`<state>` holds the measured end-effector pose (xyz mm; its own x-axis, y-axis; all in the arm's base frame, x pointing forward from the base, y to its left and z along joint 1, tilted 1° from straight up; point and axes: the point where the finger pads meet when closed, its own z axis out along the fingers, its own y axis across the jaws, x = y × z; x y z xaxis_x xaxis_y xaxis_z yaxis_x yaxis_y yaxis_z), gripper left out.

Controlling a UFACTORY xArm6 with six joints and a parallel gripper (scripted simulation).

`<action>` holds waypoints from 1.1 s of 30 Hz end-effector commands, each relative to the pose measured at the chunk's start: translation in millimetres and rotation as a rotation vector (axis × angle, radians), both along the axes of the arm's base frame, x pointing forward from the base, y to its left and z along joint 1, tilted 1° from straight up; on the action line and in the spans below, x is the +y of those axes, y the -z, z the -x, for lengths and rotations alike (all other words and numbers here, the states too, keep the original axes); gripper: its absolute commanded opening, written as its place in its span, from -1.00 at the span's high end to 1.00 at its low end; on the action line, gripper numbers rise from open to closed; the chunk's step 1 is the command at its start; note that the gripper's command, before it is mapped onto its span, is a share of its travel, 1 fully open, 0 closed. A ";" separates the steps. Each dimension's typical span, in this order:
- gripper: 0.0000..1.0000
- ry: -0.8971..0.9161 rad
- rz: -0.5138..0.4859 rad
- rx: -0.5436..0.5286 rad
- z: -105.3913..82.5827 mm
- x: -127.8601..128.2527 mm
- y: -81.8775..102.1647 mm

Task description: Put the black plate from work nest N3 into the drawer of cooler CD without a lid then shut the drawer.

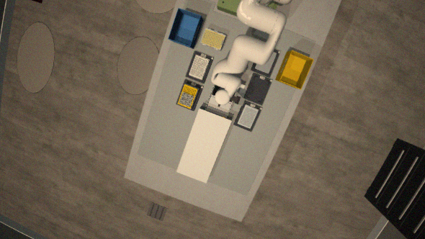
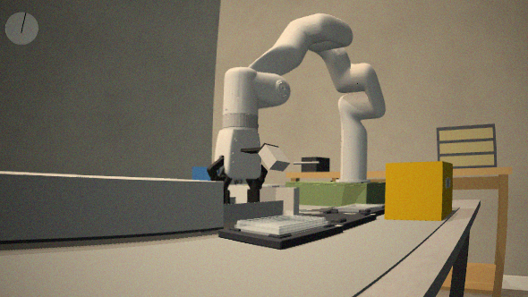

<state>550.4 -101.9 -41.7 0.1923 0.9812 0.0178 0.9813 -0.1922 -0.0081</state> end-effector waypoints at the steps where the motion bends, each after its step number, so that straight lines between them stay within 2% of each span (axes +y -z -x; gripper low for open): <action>1: 1.00 0.000 0.001 -0.004 -1.4 -0.3 -1.7; 8: 1.00 0.000 0.001 -0.004 -1.4 -0.3 -1.7; 9: -1.00 0.000 0.001 -0.004 -1.4 -0.3 -1.1; 33: -1.00 0.000 0.001 -0.004 4.5 0.9 -0.7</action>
<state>545.7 -101.0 -42.9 0.1923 0.9812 0.0178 0.9813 -0.1922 -0.0086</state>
